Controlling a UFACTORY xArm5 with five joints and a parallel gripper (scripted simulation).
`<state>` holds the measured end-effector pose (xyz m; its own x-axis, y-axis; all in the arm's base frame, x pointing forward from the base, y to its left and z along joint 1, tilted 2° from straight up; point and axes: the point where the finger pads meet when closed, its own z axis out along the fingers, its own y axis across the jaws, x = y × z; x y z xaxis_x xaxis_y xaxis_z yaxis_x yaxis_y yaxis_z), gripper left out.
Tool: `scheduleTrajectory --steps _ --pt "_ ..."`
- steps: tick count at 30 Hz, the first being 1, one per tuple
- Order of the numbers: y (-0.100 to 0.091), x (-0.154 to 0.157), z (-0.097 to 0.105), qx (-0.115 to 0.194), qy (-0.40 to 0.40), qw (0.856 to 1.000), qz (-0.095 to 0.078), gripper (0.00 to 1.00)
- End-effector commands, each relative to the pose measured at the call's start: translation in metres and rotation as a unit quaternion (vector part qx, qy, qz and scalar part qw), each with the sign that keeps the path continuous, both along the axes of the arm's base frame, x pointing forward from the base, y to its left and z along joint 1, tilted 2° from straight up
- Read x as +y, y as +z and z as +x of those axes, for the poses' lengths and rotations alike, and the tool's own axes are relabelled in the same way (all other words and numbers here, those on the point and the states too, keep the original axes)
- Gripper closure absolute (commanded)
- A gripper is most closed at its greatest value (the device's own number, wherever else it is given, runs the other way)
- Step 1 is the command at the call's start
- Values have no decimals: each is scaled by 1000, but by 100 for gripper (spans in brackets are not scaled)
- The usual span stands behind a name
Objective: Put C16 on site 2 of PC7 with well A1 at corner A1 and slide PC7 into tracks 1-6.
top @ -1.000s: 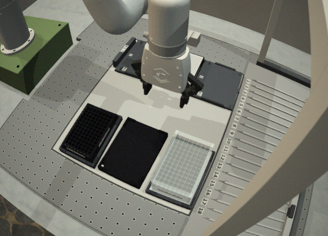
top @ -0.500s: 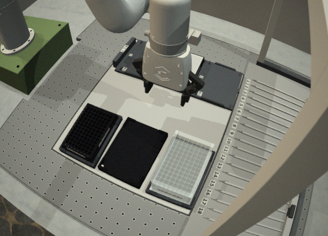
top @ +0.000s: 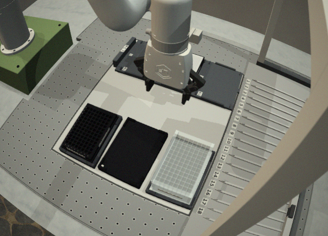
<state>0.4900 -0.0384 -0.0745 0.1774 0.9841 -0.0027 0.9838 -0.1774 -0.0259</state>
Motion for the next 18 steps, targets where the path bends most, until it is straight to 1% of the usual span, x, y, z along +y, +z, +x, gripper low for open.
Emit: scheduleTrajectory --steps 1,18 --pt "1 2 2 -2 0 1000 0 0" --pt "1 5 3 -2 0 1000 0 0"
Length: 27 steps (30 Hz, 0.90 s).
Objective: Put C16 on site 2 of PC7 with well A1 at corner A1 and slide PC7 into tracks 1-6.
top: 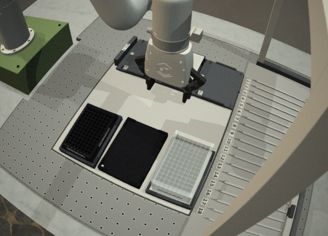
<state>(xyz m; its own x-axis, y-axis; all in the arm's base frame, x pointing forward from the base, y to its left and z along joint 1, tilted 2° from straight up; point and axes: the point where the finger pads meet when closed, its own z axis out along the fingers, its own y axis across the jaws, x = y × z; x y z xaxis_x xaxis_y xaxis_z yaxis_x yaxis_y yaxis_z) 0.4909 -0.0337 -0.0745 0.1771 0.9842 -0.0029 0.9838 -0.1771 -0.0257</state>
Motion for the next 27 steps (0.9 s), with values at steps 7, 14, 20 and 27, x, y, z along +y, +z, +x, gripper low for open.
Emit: scheduleTrajectory --steps 7,14,20,27 --pt "1 0 2 -2 0 1000 0 0" --pt "1 -2 1 -2 0 1000 0 0" --pt "1 -6 1 -2 0 1000 0 0" --pt "1 -10 0 -2 0 1000 0 0"
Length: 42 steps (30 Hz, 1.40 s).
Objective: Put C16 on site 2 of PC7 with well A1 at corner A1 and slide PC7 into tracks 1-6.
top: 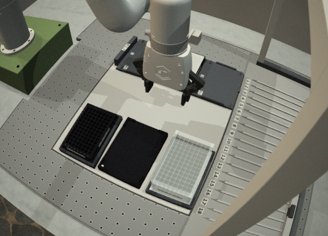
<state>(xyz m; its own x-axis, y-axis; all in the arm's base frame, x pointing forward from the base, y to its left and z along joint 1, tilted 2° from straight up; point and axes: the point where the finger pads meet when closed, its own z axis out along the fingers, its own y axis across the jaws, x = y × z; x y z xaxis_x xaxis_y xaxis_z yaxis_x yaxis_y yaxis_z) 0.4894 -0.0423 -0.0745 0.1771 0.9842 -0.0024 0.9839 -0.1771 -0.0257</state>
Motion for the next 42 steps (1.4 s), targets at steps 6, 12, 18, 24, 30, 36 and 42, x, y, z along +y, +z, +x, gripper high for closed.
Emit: scheduleTrajectory --steps 6,12,18,24,30,36,42 --pt "1 -1 1 -2 0 1000 0 0" --pt "10 -1 2 -2 0 1000 0 0" --pt "16 -1 2 -2 0 1000 0 0" --pt "26 -1 2 -2 0 1000 0 0" --pt "36 -2 2 -2 0 1000 0 0" --pt "43 -2 2 -2 0 1000 0 0" --pt "53 -2 3 -2 0 1000 0 0"
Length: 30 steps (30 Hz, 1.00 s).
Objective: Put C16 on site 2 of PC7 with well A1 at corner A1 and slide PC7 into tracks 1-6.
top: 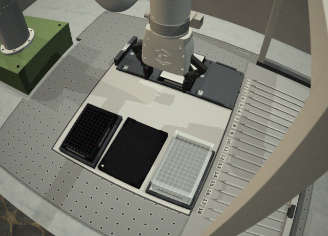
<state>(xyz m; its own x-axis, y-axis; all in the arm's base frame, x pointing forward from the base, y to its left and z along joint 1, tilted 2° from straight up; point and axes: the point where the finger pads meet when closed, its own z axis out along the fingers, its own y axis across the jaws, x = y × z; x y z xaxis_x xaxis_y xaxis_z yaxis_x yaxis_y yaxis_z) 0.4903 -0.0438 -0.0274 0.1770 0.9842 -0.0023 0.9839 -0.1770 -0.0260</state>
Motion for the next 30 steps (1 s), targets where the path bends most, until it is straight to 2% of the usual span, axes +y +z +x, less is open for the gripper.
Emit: scheduleTrajectory --steps 1,30 --pt "8 0 2 -2 0 1000 0 0" --pt "49 -1 3 -2 0 1000 0 0"
